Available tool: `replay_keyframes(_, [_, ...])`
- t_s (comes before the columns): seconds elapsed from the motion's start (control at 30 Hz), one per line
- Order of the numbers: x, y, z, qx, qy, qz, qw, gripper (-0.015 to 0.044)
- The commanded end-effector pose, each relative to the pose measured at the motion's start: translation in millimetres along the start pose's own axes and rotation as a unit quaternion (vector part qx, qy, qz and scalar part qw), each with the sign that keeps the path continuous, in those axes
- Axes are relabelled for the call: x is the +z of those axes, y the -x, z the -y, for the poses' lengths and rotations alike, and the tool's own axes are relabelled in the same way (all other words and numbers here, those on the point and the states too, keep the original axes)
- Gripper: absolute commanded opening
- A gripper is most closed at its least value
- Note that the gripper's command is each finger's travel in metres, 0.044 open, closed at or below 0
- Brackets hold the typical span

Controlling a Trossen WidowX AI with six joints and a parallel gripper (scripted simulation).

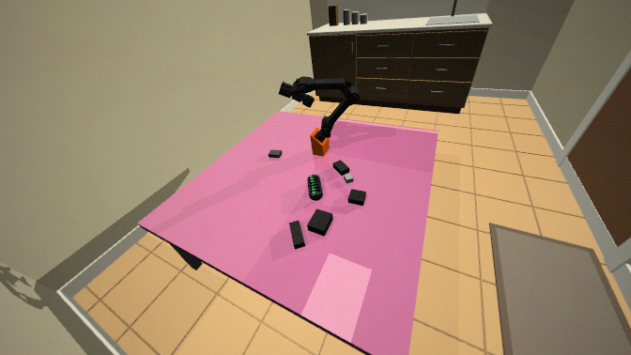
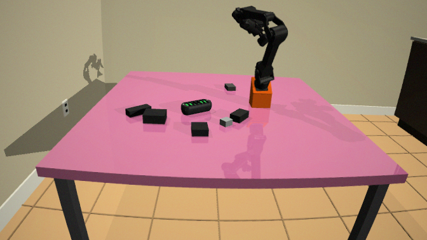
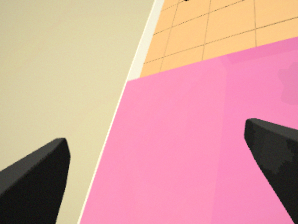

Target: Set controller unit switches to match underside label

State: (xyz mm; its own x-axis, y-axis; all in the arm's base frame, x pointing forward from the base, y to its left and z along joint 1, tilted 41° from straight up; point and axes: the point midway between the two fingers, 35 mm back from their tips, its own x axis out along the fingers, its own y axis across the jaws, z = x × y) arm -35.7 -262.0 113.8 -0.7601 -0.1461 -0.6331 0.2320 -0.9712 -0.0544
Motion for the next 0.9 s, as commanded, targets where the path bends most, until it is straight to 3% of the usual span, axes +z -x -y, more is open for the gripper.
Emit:
replay_keyframes(0.0, [0,0,0,0.000,0.000,0.000,1.000,0.0374])
replay_keyframes(0.13, [-6,4,-2,0.009,-0.004,-0.009,1.000,0.0269])
replay_keyframes(0.47, [-99,72,-9,0.107,-0.036,-0.166,0.980,0.0006])
replay_keyframes(0.87, [-197,159,40,0.146,-0.001,-0.361,0.921,0.0000])
